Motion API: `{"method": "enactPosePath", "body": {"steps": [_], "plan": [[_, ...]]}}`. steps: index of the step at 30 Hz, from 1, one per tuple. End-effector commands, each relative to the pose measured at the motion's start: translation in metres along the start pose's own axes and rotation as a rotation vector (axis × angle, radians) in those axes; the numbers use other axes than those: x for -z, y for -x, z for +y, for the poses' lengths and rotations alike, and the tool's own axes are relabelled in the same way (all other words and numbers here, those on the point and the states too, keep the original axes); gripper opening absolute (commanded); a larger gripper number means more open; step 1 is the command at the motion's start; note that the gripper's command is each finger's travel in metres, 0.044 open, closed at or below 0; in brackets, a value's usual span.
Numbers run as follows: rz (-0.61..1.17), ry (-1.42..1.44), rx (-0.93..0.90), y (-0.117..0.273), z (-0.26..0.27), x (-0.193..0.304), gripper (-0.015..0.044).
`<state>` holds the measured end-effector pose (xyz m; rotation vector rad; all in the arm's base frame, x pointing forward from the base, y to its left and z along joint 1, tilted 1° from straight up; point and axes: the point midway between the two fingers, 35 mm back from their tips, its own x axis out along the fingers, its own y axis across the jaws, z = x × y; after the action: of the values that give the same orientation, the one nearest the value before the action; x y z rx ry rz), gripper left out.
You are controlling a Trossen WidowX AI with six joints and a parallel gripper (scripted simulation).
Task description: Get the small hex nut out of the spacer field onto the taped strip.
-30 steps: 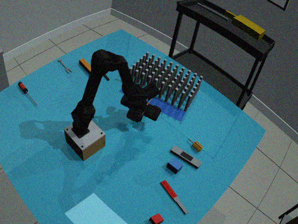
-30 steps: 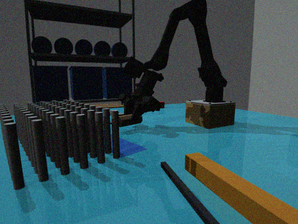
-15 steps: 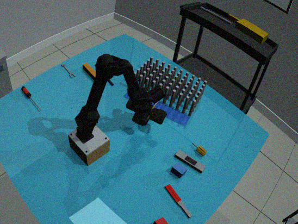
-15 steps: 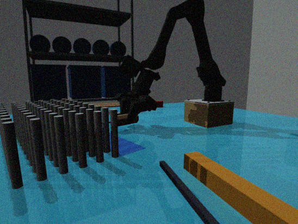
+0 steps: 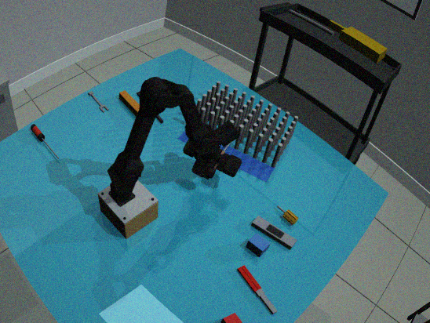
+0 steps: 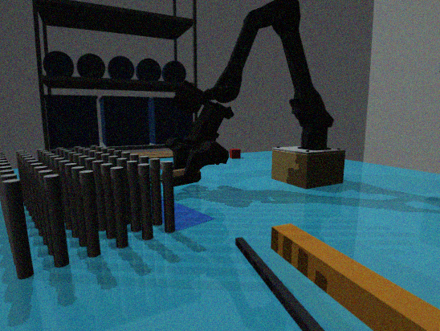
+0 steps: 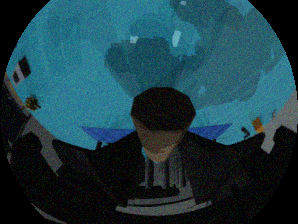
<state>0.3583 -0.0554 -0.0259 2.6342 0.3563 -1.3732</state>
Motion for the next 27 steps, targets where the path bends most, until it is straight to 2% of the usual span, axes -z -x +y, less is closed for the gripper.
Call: {"method": "enactPosePath", "body": {"steps": [1, 27], "plan": [[0.001, -0.003, -0.003, -0.002, 0.001, 0.003, 0.0], [0.003, -0.004, -0.003, -0.012, 0.001, 0.019, 0.0]]}}
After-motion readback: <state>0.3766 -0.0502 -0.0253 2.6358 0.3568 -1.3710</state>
